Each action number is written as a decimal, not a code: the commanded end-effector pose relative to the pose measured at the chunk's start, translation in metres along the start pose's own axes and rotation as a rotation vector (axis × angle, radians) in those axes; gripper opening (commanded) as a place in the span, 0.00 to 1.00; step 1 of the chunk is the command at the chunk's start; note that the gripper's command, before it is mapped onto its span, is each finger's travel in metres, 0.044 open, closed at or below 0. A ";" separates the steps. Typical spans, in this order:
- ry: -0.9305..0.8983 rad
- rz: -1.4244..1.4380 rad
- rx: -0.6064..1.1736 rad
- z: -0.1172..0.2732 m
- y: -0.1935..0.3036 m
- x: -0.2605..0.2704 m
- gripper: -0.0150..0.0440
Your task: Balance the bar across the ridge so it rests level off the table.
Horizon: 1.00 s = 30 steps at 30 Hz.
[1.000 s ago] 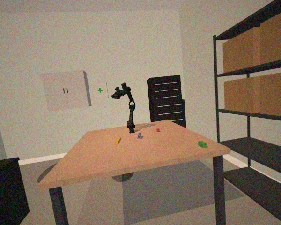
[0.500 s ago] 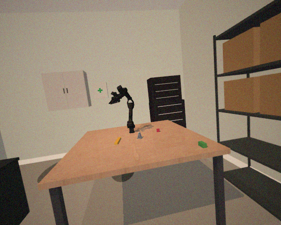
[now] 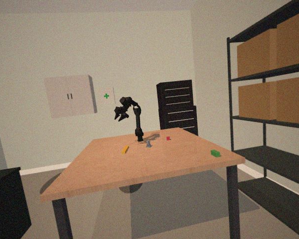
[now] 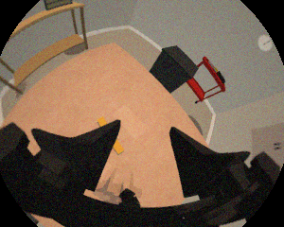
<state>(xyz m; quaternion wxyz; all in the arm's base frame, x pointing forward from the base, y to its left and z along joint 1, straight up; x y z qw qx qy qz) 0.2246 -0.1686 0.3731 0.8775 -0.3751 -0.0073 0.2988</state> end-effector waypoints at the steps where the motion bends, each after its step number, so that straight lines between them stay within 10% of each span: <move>1: -0.038 0.104 0.095 -0.029 0.006 0.017 0.79; 30: -0.459 0.605 0.599 -0.173 0.084 0.102 0.79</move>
Point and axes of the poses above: the point midway between the two fingers, 35 mm back from their tips, its own z axis back along the fingers, its own x axis across the jaws, y = z × x, the point moved 5 cm from there along z, back along the fingers, and after that the axes turned 4 degrees about -z, right-handed, at the moved point
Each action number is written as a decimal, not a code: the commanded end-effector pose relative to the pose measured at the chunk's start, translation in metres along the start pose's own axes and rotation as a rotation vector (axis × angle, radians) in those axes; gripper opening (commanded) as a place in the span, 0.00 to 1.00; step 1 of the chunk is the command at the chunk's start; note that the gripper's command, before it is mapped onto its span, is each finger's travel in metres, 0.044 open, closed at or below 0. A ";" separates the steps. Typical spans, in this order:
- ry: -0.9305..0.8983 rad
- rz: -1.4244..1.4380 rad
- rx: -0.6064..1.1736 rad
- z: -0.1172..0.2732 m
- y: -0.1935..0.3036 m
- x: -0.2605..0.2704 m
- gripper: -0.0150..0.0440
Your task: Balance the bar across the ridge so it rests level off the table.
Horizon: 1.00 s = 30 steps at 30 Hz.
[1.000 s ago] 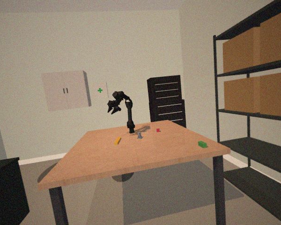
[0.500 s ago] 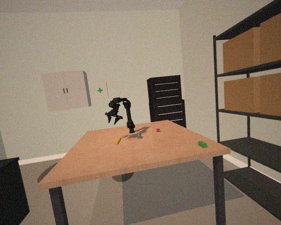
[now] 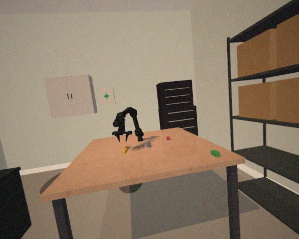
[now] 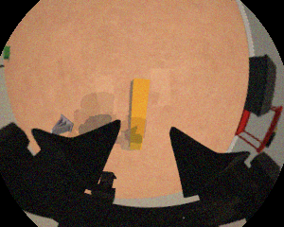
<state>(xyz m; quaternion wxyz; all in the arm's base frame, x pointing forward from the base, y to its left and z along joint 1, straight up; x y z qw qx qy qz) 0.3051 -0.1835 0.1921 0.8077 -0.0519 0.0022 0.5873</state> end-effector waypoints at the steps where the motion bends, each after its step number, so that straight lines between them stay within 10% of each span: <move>1: -0.059 0.044 0.051 -0.021 0.001 0.003 0.79; 30: -0.059 0.044 0.051 -0.078 0.004 0.006 0.79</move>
Point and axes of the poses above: the point midway between the two fingers, 35 mm back from their tips, its own z axis back along the fingers, its own x axis across the jaws, y = z × x, the point moved 5 cm from there along z, back along the fingers, and after that the axes turned 4 degrees about -z, right-handed, at the moved point
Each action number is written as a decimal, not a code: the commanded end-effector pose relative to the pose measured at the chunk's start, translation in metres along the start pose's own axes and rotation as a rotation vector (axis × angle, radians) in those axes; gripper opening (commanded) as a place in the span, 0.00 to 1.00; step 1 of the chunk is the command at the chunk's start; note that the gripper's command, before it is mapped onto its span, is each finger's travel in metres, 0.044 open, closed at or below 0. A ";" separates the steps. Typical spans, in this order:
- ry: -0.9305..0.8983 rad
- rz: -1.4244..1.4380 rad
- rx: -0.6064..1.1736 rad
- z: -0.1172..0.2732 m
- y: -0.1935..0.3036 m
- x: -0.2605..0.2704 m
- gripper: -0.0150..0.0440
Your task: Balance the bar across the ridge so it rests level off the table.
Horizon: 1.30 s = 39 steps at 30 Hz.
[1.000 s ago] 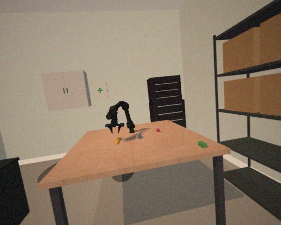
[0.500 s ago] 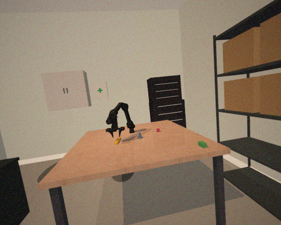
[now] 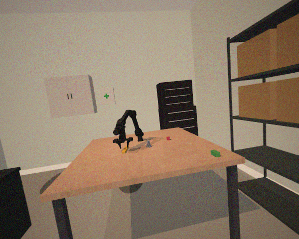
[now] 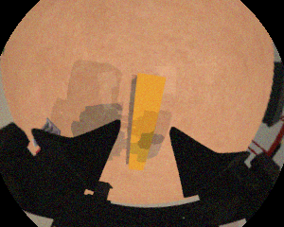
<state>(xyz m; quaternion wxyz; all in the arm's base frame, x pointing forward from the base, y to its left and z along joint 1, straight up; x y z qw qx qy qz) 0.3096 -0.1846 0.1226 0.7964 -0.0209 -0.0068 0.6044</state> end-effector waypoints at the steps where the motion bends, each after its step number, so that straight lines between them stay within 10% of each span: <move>1: -0.007 0.003 0.013 -0.011 0.003 0.001 0.79; 26: -0.007 0.003 0.013 -0.023 0.003 0.001 0.79; 33: -0.002 0.001 0.009 -0.021 0.002 0.001 0.48; 39: -0.002 0.001 0.009 -0.021 0.002 0.001 0.41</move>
Point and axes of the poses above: the point midway between the two fingers, 35 mm back from their tips, its own z axis back along the fingers, its own x axis across the jaws, y = z × x, the point moved 5 cm from there along z, back along the fingers, and after that the axes turned 4 degrees about -z, right-handed, at the moved point
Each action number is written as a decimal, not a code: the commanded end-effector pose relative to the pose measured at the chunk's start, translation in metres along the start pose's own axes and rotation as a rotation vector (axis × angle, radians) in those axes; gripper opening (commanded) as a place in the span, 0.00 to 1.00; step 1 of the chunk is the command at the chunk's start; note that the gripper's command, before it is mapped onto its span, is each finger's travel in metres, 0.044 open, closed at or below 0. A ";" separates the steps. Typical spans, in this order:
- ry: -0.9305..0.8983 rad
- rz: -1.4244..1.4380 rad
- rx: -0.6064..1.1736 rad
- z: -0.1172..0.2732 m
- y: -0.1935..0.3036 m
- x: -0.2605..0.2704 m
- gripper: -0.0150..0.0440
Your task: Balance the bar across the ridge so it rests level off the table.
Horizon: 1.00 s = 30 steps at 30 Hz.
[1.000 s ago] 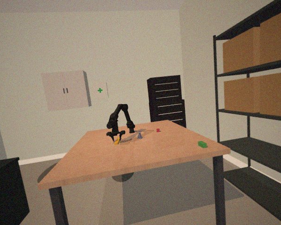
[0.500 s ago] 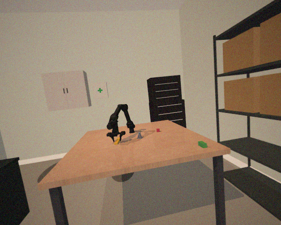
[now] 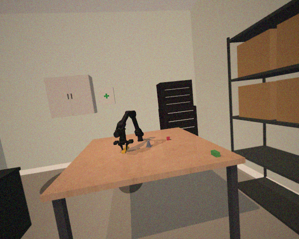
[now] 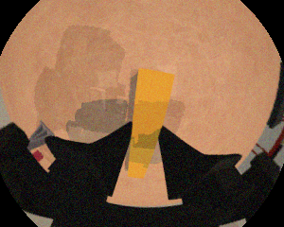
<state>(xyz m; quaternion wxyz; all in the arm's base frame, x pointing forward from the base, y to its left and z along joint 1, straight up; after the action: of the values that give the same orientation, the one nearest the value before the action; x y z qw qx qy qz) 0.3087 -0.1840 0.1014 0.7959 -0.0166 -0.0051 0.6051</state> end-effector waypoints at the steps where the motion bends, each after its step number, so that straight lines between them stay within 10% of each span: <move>1: 0.000 0.000 0.000 0.000 0.000 0.000 0.40; 5: 0.000 0.000 0.000 0.006 -0.001 0.000 0.25; 30: -0.002 0.001 0.002 0.070 -0.005 -0.002 0.25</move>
<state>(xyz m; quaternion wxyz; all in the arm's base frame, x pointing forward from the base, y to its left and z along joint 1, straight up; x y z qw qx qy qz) 0.3106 -0.1852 0.1610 0.7960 -0.0122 -0.0033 0.6052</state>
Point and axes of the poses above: the point midway between the two fingers, 35 mm back from their tips, its own z axis back along the fingers, its own x axis across the jaws, y = z × x, the point moved 5 cm from there along z, back along the fingers, and after that the axes turned 4 degrees about -z, right-handed, at the moved point
